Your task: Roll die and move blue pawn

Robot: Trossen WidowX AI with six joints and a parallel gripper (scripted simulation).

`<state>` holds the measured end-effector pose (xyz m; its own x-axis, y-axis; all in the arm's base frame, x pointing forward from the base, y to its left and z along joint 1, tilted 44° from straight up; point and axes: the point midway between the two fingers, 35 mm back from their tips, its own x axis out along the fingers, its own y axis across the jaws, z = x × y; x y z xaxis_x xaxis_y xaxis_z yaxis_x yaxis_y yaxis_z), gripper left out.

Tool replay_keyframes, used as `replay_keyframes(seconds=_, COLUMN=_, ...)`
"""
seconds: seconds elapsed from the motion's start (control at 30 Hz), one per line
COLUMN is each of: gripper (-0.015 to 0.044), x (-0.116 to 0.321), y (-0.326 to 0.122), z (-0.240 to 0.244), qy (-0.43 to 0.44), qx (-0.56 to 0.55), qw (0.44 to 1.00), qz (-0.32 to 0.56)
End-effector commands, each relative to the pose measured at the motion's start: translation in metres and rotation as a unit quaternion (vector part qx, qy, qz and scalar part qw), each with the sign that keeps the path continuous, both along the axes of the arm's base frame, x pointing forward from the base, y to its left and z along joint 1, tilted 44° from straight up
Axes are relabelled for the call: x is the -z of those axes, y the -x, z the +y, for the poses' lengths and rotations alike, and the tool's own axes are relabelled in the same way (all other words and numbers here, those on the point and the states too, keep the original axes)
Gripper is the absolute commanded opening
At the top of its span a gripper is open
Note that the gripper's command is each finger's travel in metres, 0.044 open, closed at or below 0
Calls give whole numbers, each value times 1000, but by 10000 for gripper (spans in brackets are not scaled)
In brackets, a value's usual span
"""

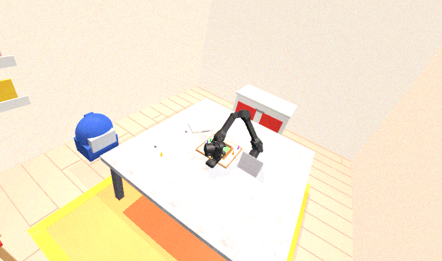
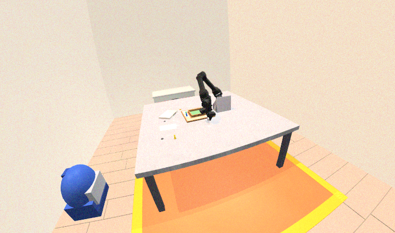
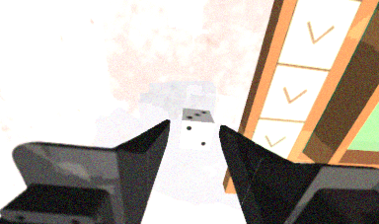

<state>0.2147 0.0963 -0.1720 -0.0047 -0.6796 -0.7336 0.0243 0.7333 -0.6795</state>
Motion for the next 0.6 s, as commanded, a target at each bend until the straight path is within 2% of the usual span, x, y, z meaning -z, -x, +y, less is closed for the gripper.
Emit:
replay_keyframes(seconds=0.0, gripper=144, x=0, y=-1, z=0, qy=0, qx=-3, qw=1000, qz=-1)
replay_keyframes(seconds=0.03, gripper=118, x=0, y=-1, z=0, qy=0, qx=-3, qw=1000, qz=-1)
replay_keyframes(seconds=0.27, gripper=71, x=0, y=-1, z=0, qy=0, qx=-3, qw=1000, qz=-1)
replay_keyframes(seconds=0.37, gripper=0, x=-2, y=-1, z=3, qy=0, qx=-3, qw=1000, qz=-1)
replay_keyframes(seconds=0.57, gripper=0, x=-26, y=-5, z=37, qy=-2, qx=-3, qw=1000, qz=-1)
